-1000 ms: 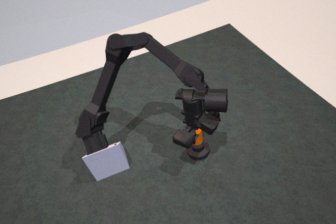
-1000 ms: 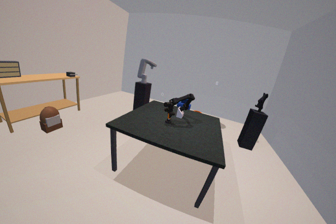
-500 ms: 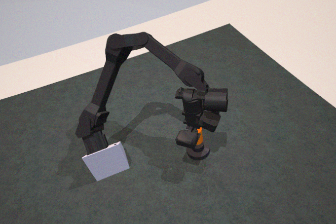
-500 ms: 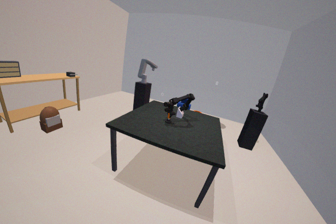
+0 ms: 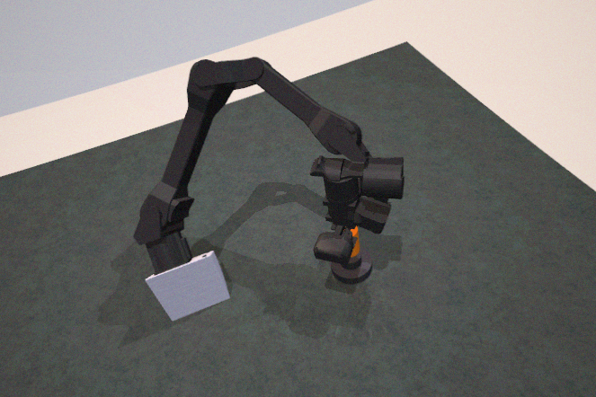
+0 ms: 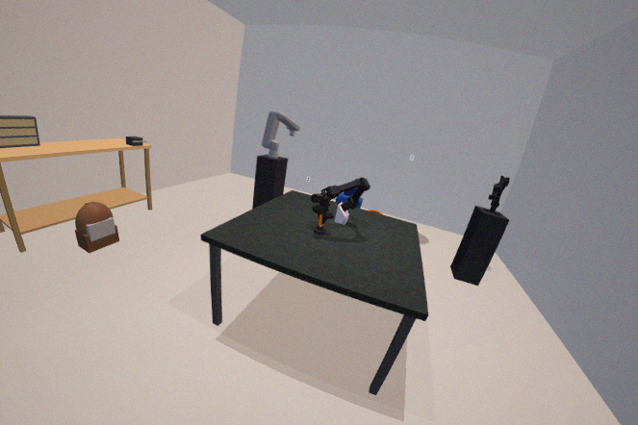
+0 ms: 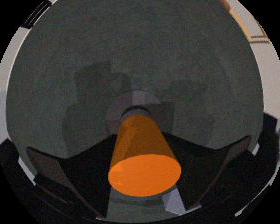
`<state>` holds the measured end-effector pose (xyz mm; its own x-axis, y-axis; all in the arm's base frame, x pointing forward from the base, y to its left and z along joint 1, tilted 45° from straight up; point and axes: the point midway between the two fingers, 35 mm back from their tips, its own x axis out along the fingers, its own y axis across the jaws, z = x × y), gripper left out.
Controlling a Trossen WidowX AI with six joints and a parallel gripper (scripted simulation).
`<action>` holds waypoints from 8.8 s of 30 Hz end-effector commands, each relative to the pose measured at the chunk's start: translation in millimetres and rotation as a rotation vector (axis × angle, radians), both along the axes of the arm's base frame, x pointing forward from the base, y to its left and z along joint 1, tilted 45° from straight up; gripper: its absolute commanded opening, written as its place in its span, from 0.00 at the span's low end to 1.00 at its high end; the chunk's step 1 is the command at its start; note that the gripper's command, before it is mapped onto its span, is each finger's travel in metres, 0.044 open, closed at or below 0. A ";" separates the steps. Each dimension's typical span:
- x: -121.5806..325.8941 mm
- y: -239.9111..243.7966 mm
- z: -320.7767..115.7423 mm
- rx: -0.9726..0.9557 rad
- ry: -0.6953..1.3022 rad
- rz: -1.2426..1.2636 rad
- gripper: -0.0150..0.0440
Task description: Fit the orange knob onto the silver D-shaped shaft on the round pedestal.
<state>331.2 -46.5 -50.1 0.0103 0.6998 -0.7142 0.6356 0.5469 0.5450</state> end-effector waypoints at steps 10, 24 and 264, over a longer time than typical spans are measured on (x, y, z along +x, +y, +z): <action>0.9 -2.9 3.3 0.000 -0.024 0.022 0.25; 0.6 -1.1 1.3 -0.002 -0.153 0.153 0.25; -0.3 -1.1 0.8 -0.018 -1.178 1.200 0.25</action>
